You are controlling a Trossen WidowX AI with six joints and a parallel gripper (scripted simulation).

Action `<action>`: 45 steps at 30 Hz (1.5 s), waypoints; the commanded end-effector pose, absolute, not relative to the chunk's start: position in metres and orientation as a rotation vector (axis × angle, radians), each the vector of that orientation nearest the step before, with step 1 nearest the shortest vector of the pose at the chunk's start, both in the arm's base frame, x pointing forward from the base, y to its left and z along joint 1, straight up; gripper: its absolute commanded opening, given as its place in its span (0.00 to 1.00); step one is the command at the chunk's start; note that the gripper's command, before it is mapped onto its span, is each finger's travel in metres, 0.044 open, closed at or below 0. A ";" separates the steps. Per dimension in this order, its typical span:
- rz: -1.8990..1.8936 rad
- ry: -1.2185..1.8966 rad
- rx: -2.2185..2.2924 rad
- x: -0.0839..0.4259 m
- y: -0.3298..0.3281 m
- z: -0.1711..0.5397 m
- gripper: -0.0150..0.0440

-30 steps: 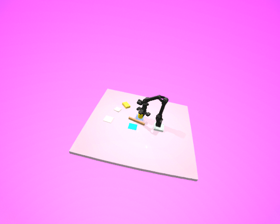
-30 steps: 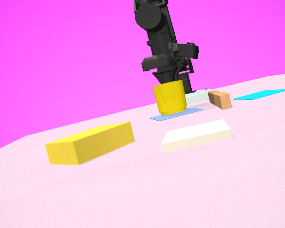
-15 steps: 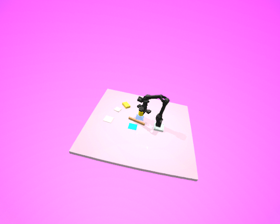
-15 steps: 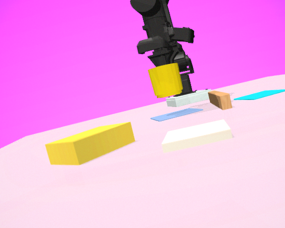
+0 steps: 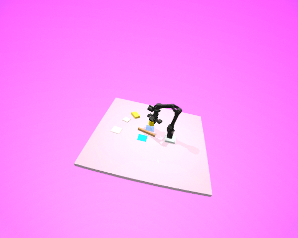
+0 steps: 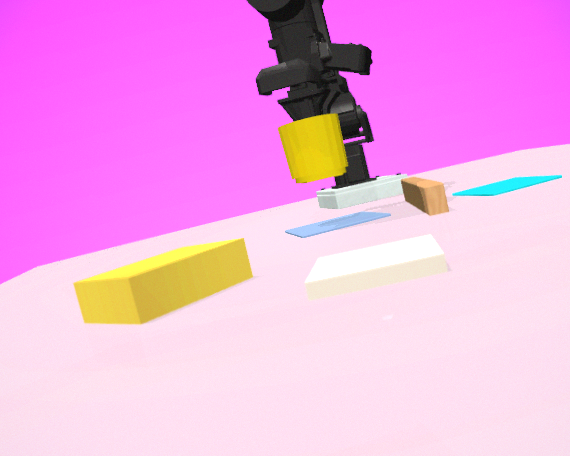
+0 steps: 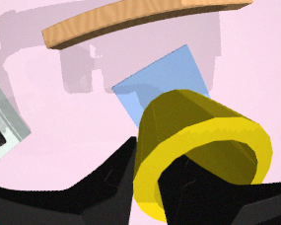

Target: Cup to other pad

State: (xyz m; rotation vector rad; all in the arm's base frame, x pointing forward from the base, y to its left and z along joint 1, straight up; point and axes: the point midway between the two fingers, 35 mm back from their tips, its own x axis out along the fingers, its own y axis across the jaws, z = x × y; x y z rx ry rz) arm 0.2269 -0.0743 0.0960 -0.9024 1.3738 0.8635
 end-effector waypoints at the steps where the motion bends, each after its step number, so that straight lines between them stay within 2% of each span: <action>1: 0.863 1.374 -0.902 0.227 -0.074 0.096 0.25; 45: 0.872 1.362 -0.899 0.243 -0.009 0.097 0.25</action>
